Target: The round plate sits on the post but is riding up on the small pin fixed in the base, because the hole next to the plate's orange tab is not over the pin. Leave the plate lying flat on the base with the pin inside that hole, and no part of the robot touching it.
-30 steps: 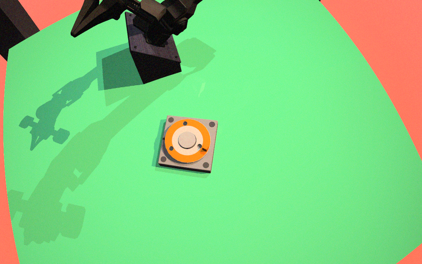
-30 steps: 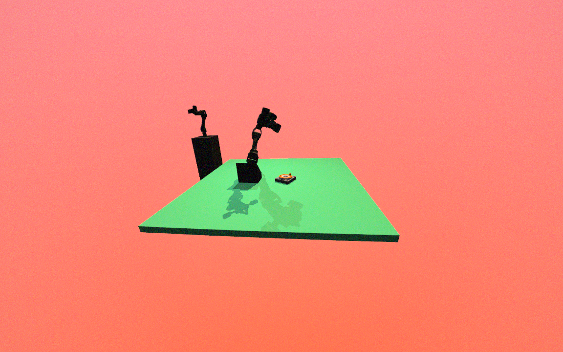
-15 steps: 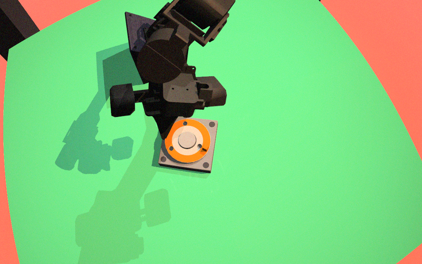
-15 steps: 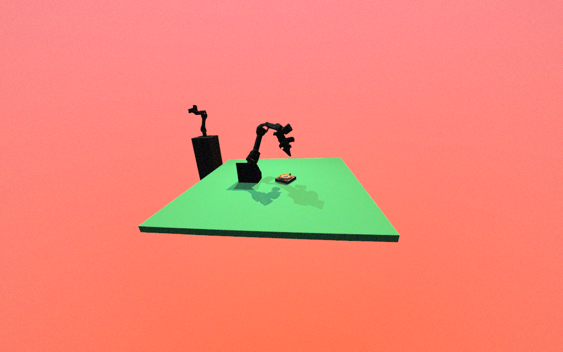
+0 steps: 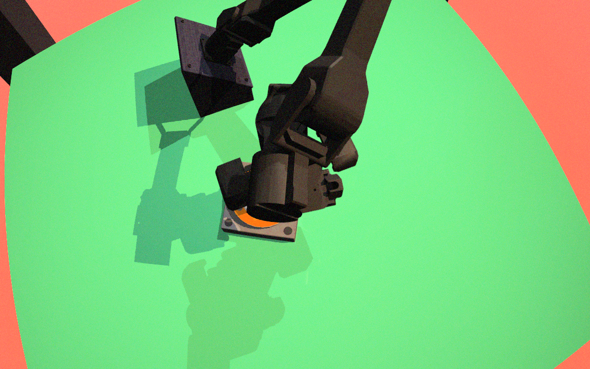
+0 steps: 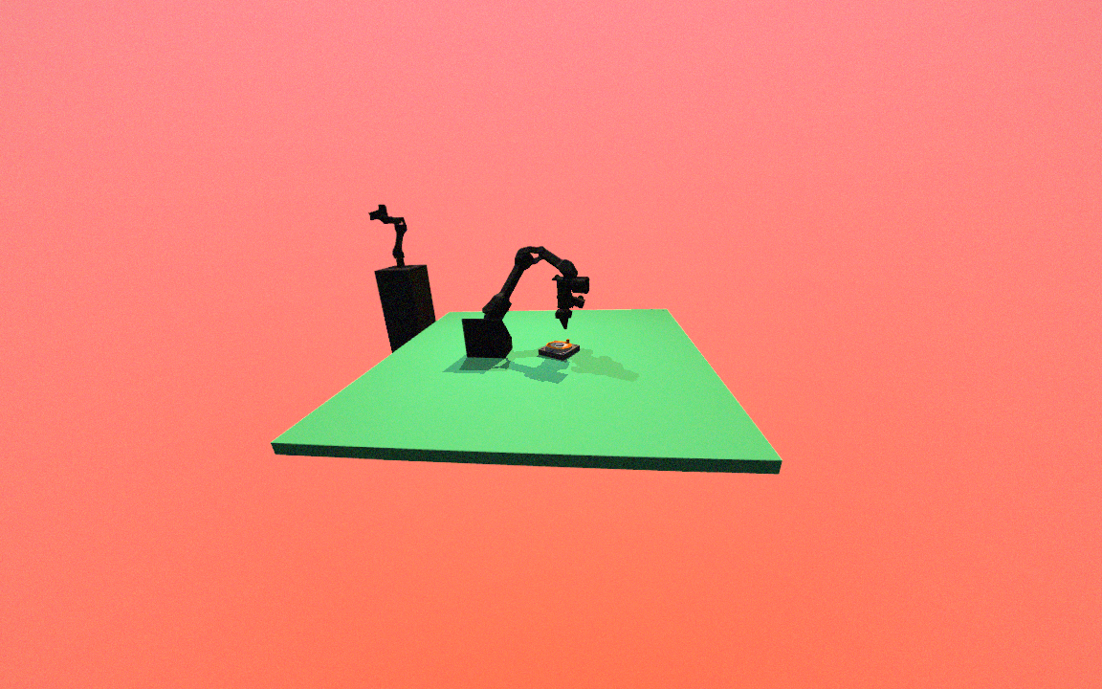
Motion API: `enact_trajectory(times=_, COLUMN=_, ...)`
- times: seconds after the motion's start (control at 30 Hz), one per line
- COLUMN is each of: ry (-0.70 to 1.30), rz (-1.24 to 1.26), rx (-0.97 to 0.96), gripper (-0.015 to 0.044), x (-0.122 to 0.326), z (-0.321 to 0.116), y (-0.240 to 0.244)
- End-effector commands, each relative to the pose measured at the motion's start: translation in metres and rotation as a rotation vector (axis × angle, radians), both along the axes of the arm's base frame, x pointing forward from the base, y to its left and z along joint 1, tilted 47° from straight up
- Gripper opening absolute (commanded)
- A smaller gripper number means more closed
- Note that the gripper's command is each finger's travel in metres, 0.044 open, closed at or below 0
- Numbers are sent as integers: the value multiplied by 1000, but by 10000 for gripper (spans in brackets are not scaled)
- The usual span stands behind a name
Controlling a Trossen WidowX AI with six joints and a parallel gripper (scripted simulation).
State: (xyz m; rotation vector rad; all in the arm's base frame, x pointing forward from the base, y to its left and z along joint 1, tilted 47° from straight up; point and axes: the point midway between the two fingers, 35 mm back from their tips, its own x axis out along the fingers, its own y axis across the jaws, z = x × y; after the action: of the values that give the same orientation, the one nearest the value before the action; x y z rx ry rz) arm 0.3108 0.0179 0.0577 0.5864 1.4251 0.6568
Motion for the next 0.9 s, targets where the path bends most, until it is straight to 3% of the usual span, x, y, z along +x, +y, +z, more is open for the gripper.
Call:
enact_trajectory(times=0.0, ry=2, rz=8, rx=9, gripper=0, x=0, z=-3, y=8)
enact_trajectory(times=0.27, ry=2, rz=8, rx=12, gripper=0, x=-1, z=-30, y=38)
enact_trajectory(times=0.87, ry=1, rz=8, rx=12, gripper=0, x=13, z=-34, y=34)
